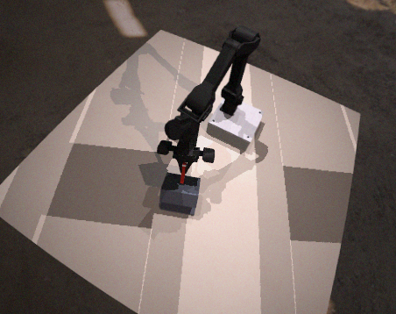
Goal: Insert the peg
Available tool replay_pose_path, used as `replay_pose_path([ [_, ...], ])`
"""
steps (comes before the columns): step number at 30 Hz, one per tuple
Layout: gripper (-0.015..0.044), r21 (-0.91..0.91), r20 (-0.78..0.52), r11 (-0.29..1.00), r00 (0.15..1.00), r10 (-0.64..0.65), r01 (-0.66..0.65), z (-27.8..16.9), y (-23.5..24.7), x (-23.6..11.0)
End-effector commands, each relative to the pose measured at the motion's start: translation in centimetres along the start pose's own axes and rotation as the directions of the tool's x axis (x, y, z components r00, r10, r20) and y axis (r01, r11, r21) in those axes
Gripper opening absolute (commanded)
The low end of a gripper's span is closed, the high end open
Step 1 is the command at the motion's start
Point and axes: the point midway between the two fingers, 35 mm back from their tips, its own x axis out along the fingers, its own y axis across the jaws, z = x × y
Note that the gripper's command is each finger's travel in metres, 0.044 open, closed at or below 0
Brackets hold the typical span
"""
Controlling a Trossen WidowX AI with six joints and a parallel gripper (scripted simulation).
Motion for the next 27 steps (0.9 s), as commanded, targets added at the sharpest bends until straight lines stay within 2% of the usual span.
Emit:
replay_pose_path([
  [1, 0.0, 0.004, -0.004, 1.0, 1.0, 0.0, 0.0, -0.1, 0.0, 0.3],
  [27, 0.0, 0.004, -0.003, 1.0, 1.0, 0.0, 0.0, -0.1, 0.0, 1.4],
])
